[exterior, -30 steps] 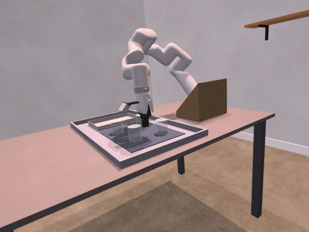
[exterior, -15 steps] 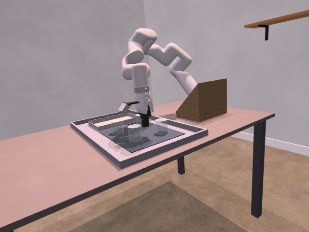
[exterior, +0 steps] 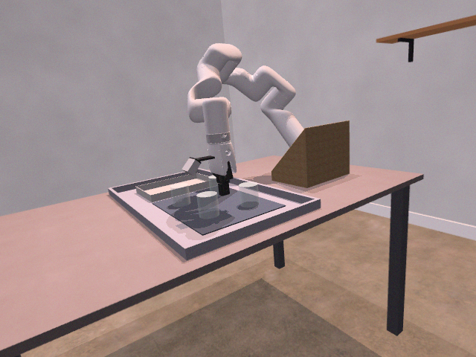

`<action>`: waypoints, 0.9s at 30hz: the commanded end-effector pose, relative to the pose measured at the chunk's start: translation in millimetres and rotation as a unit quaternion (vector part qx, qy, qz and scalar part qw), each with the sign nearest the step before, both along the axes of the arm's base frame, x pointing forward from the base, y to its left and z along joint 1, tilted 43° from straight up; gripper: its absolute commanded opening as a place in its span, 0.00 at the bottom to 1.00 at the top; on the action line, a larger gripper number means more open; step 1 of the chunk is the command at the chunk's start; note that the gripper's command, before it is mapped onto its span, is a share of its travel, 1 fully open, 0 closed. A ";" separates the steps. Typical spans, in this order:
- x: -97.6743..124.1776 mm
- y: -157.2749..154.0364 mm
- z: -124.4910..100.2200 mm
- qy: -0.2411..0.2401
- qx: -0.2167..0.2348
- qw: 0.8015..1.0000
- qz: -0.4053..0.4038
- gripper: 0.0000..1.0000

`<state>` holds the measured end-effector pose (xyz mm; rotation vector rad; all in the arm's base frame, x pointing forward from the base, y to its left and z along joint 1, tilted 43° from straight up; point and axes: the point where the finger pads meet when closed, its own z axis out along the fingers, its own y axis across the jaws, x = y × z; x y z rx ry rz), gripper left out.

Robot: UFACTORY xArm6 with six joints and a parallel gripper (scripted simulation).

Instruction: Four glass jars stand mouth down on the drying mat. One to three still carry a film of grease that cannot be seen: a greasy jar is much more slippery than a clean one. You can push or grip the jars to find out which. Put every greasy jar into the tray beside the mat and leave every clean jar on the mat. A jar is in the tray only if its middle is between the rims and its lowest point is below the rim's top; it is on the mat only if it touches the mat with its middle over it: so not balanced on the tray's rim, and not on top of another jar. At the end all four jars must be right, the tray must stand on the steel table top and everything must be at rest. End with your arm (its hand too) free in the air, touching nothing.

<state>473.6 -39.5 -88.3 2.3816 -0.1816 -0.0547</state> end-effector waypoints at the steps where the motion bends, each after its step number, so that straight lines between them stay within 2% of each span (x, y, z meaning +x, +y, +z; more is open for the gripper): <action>1: 1.6 1.1 1.1 -0.002 0.001 1.000 0.001 0.00; 12: 1.6 1.1 1.1 -0.002 0.001 1.000 0.001 0.00; 21: 7.6 47.7 51.3 -0.002 0.001 1.000 0.001 0.00; 25: 8.3 52.9 56.9 -0.002 0.001 1.000 0.001 0.00; 27: 4.6 41.7 67.7 -0.002 0.001 1.000 0.001 0.00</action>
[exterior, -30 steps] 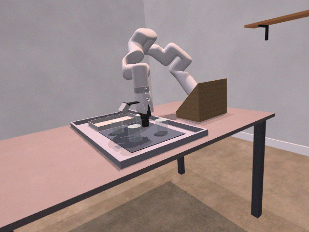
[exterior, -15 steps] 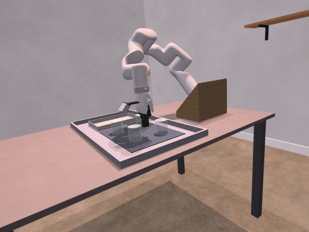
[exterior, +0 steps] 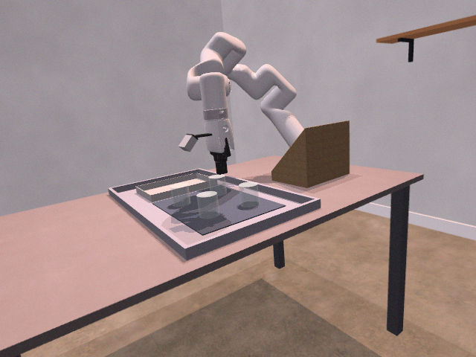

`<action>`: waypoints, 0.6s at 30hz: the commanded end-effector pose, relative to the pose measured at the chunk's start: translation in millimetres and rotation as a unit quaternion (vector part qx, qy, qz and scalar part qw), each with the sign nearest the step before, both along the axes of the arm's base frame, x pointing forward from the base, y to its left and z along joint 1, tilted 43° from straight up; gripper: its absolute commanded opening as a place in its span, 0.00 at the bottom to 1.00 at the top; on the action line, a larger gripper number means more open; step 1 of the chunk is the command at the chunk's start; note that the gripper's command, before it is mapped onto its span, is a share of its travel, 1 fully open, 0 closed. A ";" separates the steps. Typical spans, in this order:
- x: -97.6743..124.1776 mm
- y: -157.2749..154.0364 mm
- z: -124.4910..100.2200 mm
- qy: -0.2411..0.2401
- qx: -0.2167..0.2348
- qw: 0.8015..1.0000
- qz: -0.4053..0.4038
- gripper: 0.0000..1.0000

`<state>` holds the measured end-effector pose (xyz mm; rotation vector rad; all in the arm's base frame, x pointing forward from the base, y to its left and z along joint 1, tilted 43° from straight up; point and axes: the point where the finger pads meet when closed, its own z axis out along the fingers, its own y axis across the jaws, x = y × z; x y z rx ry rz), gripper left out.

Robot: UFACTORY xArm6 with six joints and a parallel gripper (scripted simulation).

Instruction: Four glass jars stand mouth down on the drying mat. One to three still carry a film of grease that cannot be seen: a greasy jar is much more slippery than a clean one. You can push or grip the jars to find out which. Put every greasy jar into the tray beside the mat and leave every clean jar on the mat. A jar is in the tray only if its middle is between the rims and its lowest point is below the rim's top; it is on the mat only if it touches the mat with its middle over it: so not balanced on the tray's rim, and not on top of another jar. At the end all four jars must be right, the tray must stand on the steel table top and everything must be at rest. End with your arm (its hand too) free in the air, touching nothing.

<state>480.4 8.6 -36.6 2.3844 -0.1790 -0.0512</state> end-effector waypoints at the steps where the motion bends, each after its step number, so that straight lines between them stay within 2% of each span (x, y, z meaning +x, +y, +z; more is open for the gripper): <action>1: -4.0 -12.0 21.4 -0.001 -0.001 1.000 -0.001 0.00; 11: -22.2 -68.1 75.6 -0.001 -0.001 1.000 -0.001 0.00; 13: -22.2 -68.1 75.6 -0.001 -0.001 1.000 -0.001 0.00; 18: -31.3 -96.1 102.7 -0.001 -0.001 1.000 -0.001 0.00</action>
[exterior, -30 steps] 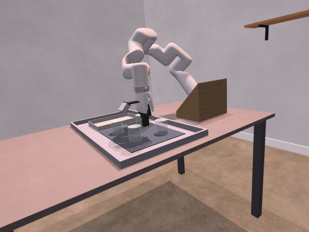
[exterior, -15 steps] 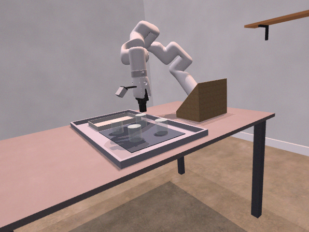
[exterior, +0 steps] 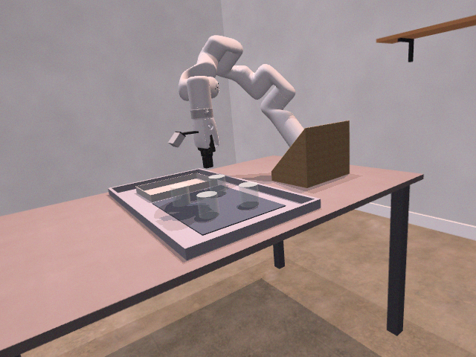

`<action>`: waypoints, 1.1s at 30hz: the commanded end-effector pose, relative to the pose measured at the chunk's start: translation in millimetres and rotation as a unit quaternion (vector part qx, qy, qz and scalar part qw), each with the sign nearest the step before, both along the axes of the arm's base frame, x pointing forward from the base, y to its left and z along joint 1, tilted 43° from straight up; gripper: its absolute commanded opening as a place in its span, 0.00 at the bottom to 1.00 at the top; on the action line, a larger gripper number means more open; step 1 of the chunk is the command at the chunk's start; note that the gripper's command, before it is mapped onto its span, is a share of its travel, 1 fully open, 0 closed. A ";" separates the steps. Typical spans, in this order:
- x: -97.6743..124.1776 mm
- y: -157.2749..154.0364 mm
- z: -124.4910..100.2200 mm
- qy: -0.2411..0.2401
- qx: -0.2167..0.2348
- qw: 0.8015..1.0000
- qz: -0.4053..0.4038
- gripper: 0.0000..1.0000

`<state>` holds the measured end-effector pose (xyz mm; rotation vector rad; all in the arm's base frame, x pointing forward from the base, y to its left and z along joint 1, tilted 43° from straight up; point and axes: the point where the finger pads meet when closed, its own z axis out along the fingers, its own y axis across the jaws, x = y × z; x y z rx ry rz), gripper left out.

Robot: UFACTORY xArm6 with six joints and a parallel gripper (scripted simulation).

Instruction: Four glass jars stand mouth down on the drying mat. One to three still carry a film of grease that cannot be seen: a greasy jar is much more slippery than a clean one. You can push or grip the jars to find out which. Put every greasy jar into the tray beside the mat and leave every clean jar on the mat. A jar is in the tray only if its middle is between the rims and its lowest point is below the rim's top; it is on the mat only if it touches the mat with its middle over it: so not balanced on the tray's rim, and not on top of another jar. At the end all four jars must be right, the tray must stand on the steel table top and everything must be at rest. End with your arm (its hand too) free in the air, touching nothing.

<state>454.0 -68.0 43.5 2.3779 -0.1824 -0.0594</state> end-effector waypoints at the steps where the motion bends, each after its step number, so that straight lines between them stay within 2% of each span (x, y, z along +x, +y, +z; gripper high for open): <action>1: -6.7 -25.1 28.0 -0.003 0.002 1.000 0.002 0.00; 5: -14.0 -47.5 49.7 -0.003 0.002 1.000 0.002 0.00; 8: -14.0 -47.5 49.7 -0.003 0.002 1.000 0.002 0.00; 12: -14.8 -54.0 42.7 -0.003 0.002 1.000 0.002 0.00; 26: -20.7 -99.3 -6.1 -0.003 0.002 1.000 0.002 0.00; 33: -20.7 -99.3 -6.1 -0.003 0.002 1.000 0.002 0.00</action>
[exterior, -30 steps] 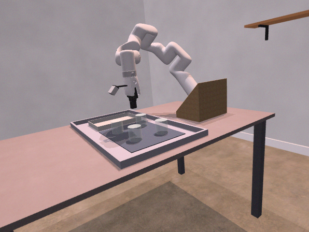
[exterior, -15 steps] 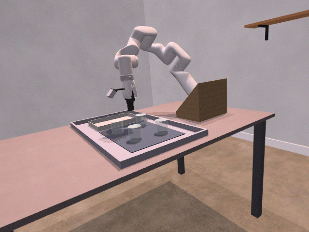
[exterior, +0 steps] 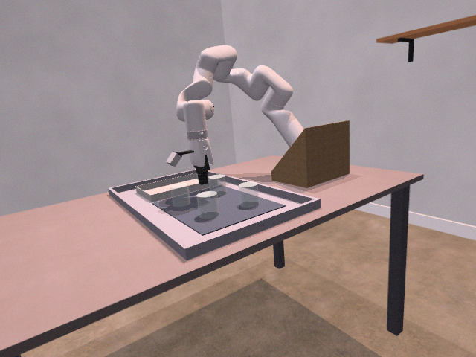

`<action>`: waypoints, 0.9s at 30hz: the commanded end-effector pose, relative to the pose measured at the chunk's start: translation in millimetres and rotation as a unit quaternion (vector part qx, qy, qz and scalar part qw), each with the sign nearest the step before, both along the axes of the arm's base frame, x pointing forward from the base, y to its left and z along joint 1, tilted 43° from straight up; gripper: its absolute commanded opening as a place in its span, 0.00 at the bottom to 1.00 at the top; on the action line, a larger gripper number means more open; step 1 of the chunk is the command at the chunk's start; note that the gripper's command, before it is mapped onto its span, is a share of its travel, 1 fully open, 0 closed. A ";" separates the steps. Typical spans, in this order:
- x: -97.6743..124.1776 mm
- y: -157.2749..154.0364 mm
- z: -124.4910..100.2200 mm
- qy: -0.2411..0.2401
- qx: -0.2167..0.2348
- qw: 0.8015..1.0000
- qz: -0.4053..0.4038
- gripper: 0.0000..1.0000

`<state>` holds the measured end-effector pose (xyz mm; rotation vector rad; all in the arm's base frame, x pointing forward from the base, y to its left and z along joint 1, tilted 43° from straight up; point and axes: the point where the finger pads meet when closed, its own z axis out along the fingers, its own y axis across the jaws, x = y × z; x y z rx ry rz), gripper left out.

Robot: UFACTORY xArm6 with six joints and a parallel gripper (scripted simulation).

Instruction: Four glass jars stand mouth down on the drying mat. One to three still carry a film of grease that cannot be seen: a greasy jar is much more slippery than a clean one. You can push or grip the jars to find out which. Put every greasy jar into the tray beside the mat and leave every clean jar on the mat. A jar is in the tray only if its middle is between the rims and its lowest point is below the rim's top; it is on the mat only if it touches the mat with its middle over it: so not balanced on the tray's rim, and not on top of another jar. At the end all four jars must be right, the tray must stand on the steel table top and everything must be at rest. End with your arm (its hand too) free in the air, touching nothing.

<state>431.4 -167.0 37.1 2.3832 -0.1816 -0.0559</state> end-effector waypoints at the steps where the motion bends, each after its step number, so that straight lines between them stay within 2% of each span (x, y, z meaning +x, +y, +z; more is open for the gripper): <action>1: 2.0 -0.3 0.3 -0.002 0.000 1.000 0.001 0.00; 27: -0.9 0.2 0.3 -0.002 0.000 1.000 0.001 0.00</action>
